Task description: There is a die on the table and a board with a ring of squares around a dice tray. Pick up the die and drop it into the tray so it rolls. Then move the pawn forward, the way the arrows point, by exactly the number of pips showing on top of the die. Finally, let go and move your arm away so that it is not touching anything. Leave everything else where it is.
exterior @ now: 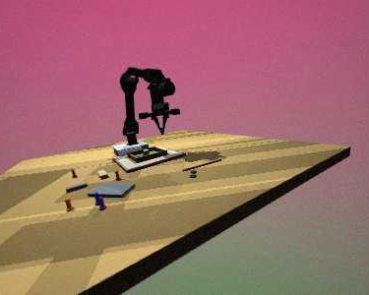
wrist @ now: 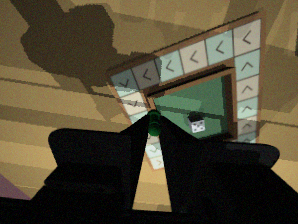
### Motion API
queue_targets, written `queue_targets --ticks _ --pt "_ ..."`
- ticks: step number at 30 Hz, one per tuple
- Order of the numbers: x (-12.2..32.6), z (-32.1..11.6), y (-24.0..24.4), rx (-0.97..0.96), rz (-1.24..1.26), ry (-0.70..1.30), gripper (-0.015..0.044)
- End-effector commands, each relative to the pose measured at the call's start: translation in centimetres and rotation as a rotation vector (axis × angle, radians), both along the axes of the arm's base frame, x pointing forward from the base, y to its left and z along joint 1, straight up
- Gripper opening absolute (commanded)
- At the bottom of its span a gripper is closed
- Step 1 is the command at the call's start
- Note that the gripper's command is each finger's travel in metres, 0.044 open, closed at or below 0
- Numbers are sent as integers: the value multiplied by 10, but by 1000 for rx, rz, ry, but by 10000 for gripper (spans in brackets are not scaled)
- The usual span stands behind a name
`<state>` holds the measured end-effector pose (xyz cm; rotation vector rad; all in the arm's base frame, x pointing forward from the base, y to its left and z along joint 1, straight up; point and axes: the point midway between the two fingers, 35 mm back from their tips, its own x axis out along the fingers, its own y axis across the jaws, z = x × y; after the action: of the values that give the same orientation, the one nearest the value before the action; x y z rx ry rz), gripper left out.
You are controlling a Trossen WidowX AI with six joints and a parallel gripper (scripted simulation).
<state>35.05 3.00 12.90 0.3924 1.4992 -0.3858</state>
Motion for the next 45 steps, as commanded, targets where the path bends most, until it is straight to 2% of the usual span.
queue_targets --ticks 1,27,33,40,45 --pt "-12 -8 9 3 -5 6 0" --pt "-92 -58 52 7 -5 13 0" --pt "-94 -64 53 7 -5 13 0" --pt "-94 -93 53 7 -5 13 0" --pt "-94 -94 53 7 -5 13 0"
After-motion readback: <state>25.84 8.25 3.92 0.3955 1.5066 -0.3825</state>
